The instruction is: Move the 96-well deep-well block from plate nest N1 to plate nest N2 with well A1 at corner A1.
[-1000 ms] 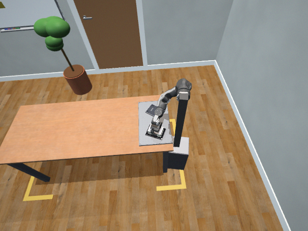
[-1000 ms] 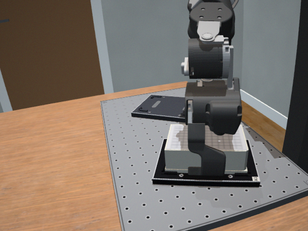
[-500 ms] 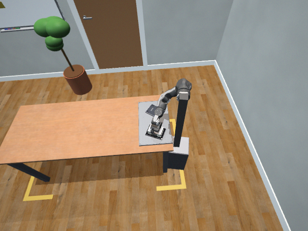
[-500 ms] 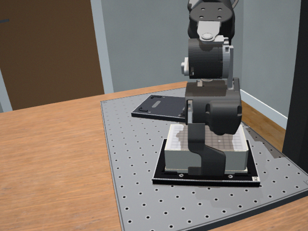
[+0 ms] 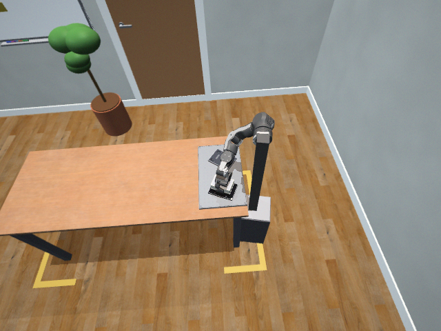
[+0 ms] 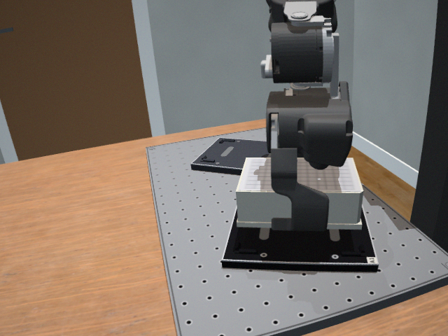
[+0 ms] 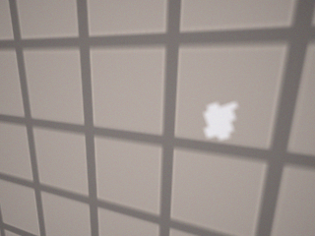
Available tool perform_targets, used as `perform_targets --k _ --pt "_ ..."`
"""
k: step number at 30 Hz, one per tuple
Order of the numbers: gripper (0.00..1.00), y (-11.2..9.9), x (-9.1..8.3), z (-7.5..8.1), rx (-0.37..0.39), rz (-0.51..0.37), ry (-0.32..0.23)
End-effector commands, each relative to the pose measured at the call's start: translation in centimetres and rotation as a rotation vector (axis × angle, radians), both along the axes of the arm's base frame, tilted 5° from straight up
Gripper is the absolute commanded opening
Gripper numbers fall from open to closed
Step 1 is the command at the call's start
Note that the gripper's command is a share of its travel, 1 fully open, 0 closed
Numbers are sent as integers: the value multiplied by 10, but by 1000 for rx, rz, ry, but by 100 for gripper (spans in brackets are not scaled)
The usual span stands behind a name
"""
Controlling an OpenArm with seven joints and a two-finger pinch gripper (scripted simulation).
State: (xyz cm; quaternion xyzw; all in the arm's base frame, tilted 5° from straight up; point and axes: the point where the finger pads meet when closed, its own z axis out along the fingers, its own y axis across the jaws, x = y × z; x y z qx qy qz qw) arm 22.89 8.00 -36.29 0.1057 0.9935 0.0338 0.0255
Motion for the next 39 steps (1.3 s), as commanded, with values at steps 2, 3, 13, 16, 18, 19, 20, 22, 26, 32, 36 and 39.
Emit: perform_targets --k 2,3,13,16,18,19,20,22,26,32,36,39 --pt "0 -1 0 0 -5 -4 0" --pt "0 -1 0 0 -5 -4 0" --pt "0 -2 -1 32 -5 -3 0" --pt "0 -2 -1 32 -5 -3 0" --pt "0 -2 -1 32 -5 -3 0" --pt "0 -2 -1 32 -5 -3 0" --pt "0 -2 -1 32 -5 -3 0" --pt "0 -2 -1 32 -5 -3 0" --pt "0 -3 -2 45 -5 -3 0" --pt "0 -4 -4 64 -5 -3 0" --pt "0 -4 -4 64 -5 -3 0" --pt "0 -4 -4 64 -5 -3 0"
